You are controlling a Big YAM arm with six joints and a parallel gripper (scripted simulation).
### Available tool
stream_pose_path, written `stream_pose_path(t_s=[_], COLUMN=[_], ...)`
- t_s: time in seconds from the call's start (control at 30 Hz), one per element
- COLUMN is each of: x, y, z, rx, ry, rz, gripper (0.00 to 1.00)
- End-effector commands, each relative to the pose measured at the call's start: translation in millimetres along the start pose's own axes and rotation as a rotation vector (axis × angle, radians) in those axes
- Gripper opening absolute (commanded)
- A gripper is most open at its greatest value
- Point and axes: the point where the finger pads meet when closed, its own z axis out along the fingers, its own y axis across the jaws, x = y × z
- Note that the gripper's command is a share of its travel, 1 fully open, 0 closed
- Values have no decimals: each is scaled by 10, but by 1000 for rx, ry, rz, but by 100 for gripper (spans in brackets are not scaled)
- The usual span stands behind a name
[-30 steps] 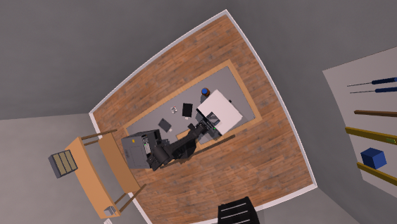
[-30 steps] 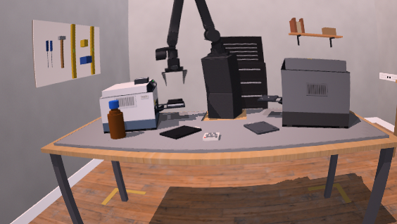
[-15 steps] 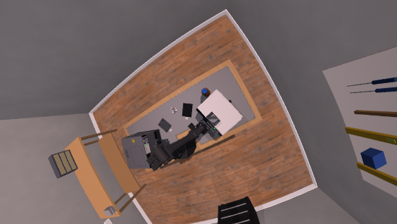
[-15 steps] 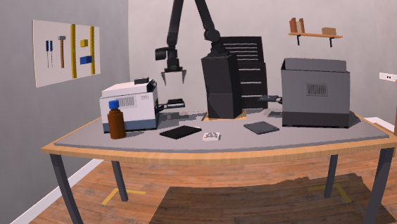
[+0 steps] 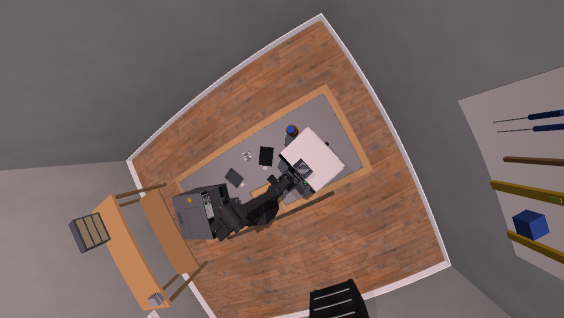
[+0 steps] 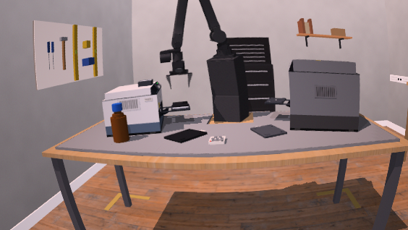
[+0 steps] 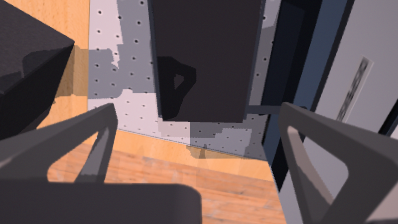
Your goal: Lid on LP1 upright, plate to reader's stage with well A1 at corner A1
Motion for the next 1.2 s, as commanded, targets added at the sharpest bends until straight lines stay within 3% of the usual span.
stream_pose_path(t_s=[0.0, 0.23, 0.63, 1.17], x=[-22, -10, -24, -7], y=[-130, -58, -61, -95], z=[26, 104, 34, 185], rx=[25, 13, 9, 18], ry=[1, 1, 1, 0], rz=[1, 2, 1, -2], gripper=[100, 100, 100, 100])
